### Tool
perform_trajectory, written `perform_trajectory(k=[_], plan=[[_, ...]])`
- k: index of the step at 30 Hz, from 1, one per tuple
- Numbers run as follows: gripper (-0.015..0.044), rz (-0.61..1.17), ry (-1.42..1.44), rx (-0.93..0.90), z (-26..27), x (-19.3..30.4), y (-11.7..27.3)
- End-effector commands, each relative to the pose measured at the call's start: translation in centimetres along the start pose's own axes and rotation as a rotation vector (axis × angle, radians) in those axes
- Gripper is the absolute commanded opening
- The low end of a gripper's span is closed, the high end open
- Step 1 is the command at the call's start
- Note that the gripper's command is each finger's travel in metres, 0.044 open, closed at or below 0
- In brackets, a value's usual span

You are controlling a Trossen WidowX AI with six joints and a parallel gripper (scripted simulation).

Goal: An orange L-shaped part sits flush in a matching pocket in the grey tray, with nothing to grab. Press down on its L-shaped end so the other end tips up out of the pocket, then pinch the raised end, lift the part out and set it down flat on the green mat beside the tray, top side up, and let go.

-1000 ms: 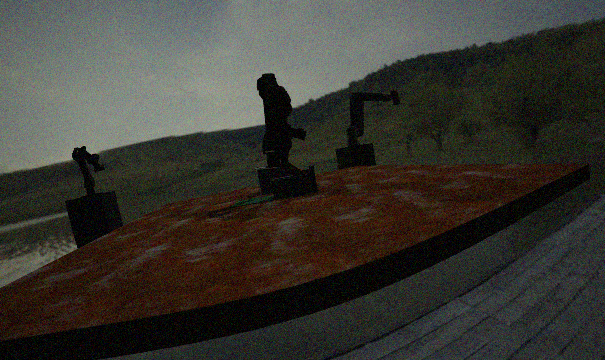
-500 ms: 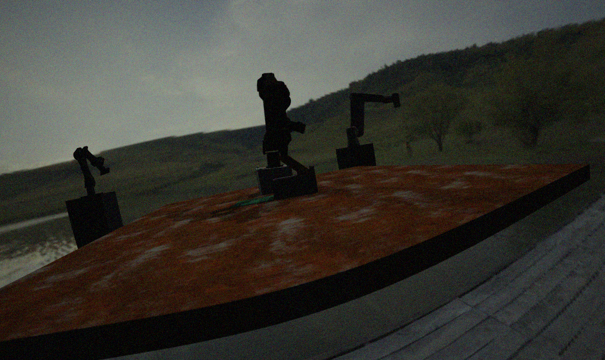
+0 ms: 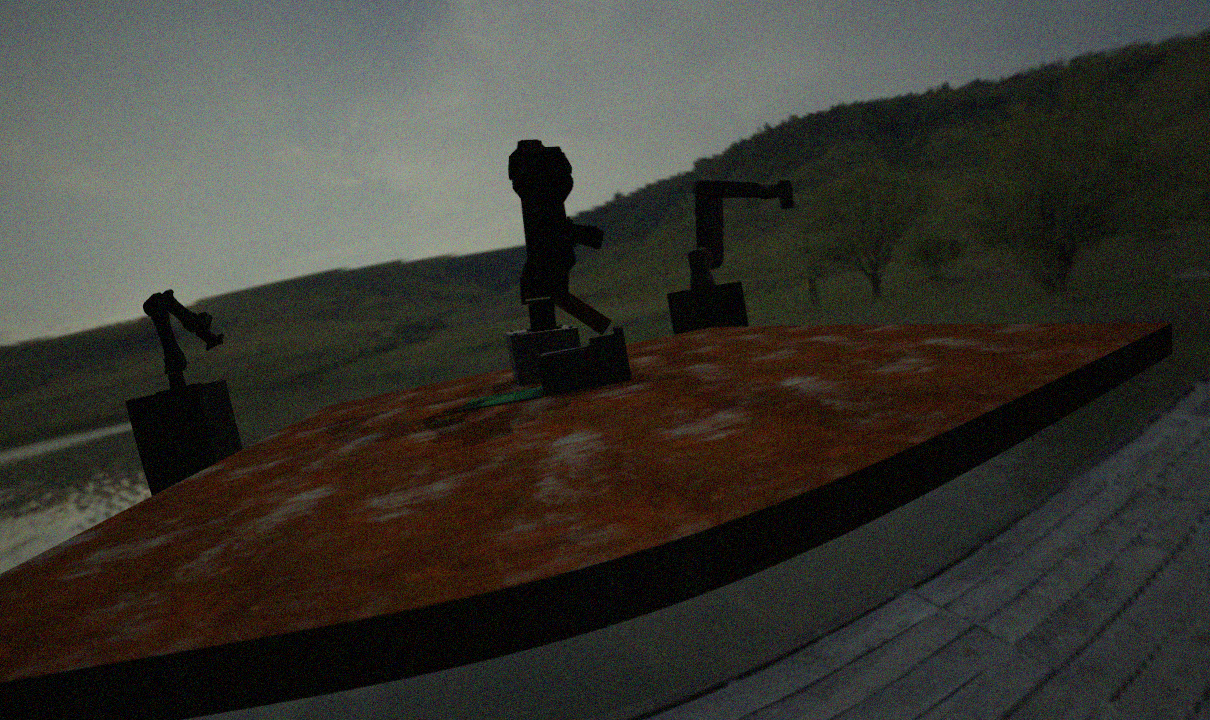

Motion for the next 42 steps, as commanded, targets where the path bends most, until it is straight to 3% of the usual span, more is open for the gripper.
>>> perform_trajectory(k=[1, 12, 42], plan=[[0.0000, -0.004, 0.005, 0.001, 0.0, 0.0, 0.3], [0.0000, -0.003, 0.005, 0.001, 0.0, 0.9, 0.6], [0.0000, 0.007, 0.005, 0.001, -0.2, 11.7, 0.4]])
Point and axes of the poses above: the point midway between the two fingers, 35 mm back from their tips, its own y axis back along the fingers, its own z axis across the jaws, x = y × z, the point moved 9 cm from there along y, back along the fingers, and after that the axes turned 5 degrees about -y, right-handed, at the moved point
